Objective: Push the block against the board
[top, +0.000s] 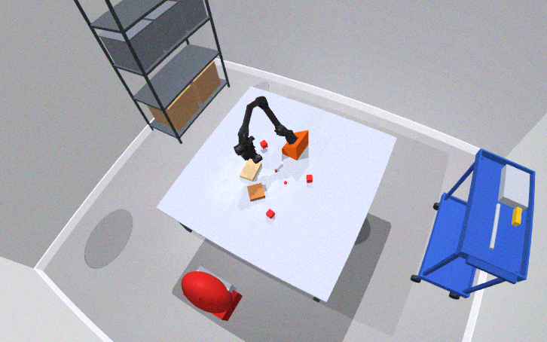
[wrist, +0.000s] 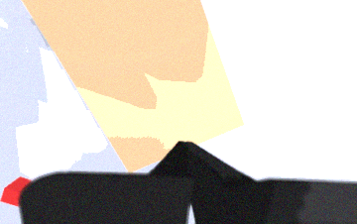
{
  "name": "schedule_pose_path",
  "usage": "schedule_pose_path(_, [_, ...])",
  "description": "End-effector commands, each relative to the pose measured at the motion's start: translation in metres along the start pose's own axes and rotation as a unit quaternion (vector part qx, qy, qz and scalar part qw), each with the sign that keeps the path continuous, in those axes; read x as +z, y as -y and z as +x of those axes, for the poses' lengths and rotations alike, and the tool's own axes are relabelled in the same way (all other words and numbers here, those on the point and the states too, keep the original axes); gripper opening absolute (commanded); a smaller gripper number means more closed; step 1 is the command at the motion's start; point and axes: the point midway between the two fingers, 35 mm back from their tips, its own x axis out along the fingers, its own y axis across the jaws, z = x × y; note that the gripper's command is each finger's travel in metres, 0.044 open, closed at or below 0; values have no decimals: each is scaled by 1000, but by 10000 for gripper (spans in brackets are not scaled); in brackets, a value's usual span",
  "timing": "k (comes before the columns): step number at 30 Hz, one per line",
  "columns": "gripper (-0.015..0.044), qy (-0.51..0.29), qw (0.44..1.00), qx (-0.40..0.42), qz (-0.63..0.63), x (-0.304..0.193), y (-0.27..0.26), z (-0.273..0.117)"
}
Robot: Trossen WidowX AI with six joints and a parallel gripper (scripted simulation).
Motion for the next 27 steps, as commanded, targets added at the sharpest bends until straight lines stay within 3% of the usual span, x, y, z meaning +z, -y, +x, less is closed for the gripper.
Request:
schedule_pose_path(1, [0,-4,998,-1,-69,-8,13,1])
schedule_pose_path(11, [0,-3,972,-9,-236,-22,48,-2])
schedule_pose_path(18, [0,-3,969,-10,-247,-23,50,-2])
schedule_pose_path(24, [0,-3,969,-12,-247,-24,52,51])
schedule_pose_path(27, [0,-3,969,-12,-247,-24,52,53])
